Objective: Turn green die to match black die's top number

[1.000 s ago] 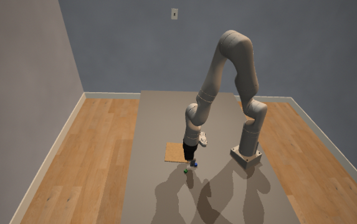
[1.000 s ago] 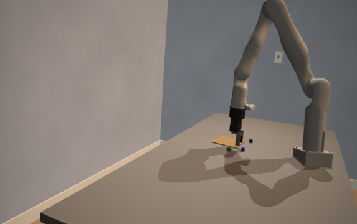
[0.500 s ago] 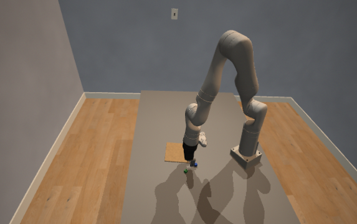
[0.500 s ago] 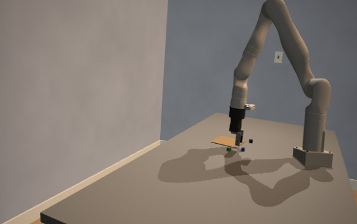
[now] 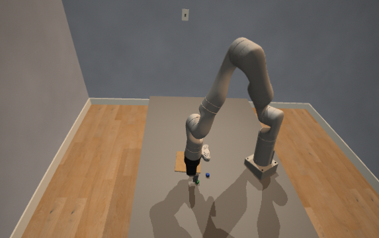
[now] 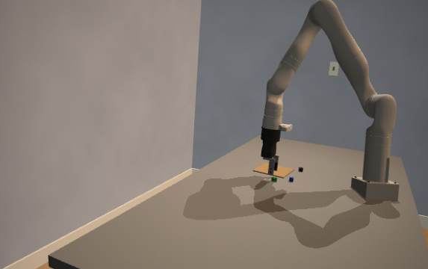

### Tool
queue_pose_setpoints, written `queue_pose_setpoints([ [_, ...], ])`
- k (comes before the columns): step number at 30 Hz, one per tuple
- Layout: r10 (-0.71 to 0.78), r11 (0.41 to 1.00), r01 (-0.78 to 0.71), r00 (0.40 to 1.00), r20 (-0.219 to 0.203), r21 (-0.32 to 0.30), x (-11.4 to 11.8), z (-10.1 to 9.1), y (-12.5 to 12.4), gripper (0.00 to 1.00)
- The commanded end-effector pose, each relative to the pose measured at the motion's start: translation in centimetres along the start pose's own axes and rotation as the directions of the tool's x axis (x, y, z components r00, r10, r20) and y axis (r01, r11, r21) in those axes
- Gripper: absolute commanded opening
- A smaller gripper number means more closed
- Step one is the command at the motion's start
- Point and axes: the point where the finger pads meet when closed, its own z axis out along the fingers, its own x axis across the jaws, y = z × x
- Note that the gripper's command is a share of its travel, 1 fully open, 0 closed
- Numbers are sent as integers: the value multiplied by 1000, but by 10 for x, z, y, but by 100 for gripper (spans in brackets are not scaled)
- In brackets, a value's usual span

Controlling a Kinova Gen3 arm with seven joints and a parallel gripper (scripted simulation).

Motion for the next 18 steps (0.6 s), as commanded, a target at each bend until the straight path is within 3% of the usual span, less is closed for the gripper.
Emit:
queue_pose_setpoints([
  [1, 6, 1000, -6, 1000, 0, 10, 8, 2, 3, 100],
  [18, 6, 1000, -6, 1000, 0, 10, 12, 2, 9, 100],
])
